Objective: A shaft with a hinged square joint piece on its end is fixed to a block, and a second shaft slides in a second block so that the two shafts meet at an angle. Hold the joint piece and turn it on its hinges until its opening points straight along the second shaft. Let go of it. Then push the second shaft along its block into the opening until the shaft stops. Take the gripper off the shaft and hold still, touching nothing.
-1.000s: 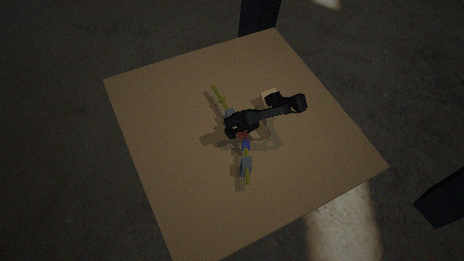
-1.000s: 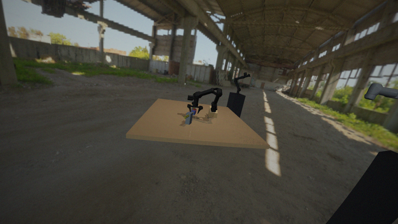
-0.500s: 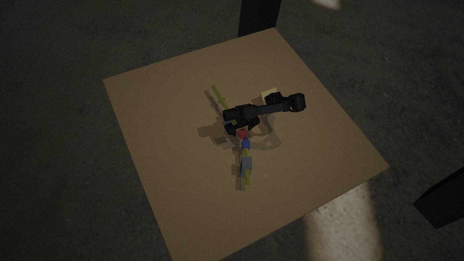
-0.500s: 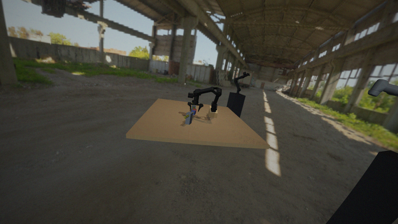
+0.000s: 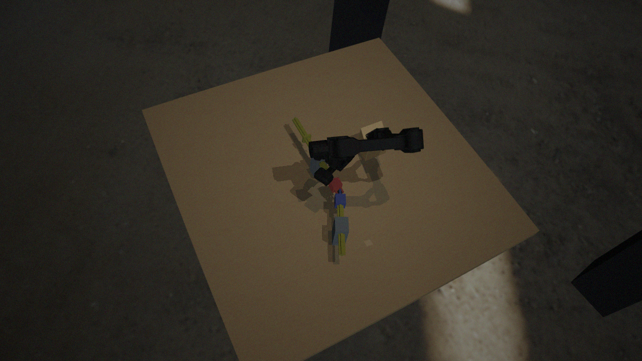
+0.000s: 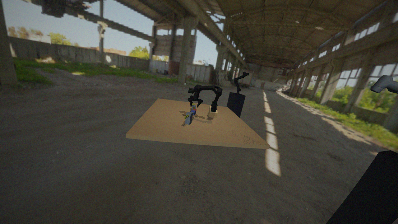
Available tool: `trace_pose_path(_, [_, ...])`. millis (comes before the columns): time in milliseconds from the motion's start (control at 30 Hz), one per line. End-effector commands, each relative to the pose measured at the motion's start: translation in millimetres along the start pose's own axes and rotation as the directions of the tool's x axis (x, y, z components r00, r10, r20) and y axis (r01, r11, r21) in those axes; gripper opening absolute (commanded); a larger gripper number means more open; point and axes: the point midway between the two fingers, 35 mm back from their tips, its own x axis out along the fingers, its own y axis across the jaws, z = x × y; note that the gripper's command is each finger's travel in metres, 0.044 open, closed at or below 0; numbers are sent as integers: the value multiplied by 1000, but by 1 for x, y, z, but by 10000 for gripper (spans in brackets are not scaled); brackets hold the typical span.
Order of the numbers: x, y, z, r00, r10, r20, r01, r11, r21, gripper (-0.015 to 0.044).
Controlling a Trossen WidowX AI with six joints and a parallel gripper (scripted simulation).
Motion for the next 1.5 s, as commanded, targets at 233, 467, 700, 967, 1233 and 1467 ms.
trace_pose_path(233, [-46,2,-3,998,16,60,7,930,-366,440])
trace_pose_path(467, [-73,-1,-8,996,21,92,35,820,-572,440])
trace_pose_path(700, [-82,-3,-10,994,23,102,48,770,-637,440])
trace_pose_path(967, [-79,-3,-1,997,20,78,27,831,-555,440])
trace_pose_path(1233, [-67,-11,22,1000,10,10,-6,947,-321,440])
trace_pose_path(1467, [-56,-19,40,999,11,-53,-16,995,-94,440])
